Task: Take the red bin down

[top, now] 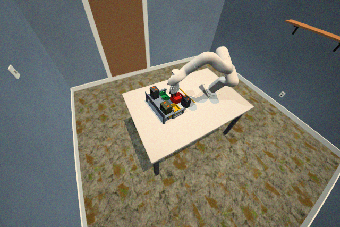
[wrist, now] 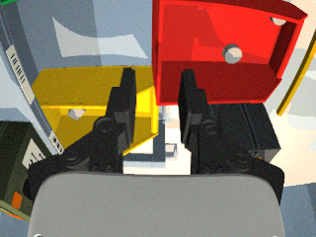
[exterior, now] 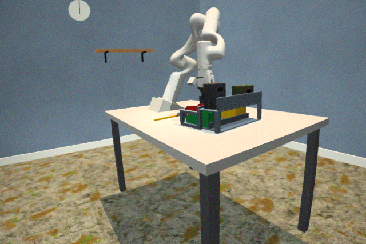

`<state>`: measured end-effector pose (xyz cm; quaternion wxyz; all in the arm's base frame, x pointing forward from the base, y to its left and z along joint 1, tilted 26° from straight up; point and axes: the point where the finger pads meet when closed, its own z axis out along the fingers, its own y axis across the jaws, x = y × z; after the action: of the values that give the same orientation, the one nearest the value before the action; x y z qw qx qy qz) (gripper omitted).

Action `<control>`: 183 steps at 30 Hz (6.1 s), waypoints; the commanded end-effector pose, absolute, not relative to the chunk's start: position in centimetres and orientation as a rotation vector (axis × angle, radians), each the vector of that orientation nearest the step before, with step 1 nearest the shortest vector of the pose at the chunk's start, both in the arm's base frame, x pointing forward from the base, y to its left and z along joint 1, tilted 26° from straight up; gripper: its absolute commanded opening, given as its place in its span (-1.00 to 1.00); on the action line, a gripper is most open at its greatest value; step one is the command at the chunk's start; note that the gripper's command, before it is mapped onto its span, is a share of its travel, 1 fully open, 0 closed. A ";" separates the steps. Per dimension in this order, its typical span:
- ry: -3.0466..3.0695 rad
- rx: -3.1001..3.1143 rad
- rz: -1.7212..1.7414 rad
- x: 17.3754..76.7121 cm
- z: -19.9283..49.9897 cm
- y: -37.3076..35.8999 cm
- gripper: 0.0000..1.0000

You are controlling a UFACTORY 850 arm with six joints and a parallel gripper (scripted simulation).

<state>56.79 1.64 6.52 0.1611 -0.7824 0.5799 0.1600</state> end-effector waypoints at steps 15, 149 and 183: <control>1.655 -2.233 0.454 56.8 5.7 2.0 -0.35; 1.655 -2.233 0.454 56.4 2.1 3.7 -1.00; 1.655 -2.233 0.454 56.5 2.6 3.5 -1.00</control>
<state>56.38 3.55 2.52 0.1612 -0.7824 0.5799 0.1600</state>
